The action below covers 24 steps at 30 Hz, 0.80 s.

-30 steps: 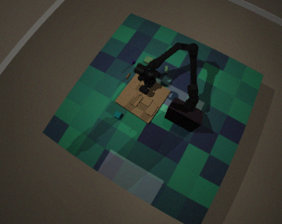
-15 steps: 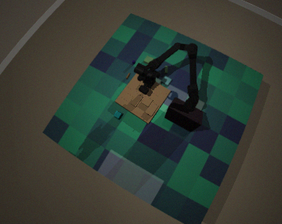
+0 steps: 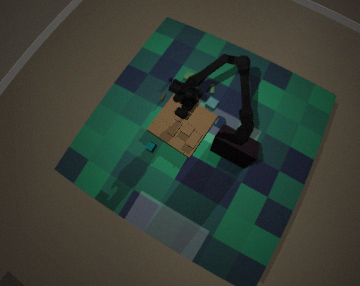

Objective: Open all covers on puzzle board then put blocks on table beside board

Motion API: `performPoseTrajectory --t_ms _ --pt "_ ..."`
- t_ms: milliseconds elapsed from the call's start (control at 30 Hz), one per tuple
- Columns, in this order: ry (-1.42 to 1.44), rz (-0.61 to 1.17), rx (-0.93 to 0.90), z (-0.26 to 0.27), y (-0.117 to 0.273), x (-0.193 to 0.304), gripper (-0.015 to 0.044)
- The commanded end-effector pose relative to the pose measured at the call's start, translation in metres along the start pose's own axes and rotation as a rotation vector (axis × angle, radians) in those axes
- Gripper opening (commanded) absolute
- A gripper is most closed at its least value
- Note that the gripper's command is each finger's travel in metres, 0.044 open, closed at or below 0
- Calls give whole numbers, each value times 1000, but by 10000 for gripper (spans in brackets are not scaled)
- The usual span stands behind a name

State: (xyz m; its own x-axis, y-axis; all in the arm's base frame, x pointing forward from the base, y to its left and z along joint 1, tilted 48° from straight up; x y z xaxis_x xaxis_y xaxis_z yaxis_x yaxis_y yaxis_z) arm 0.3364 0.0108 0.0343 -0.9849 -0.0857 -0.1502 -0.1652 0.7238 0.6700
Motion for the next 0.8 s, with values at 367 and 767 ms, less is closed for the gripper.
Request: performPoseTrajectory --t_ms 367,767 --pt "7 1 4 2 -1 -16 0" --pt "7 1 4 3 -1 -28 0"
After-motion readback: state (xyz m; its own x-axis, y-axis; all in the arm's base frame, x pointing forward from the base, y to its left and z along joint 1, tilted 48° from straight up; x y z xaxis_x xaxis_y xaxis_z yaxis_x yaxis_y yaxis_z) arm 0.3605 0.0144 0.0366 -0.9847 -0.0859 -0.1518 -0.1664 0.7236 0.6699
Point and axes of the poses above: the point midway between the two fingers, 35 mm back from their tips, its own y axis back along the fingers, its own z axis across the jaws, x = y × z, the point moved 7 cm from there along y, back along the fingers, and after that the axes turned 5 degrees about -y, right-handed, at the moved point
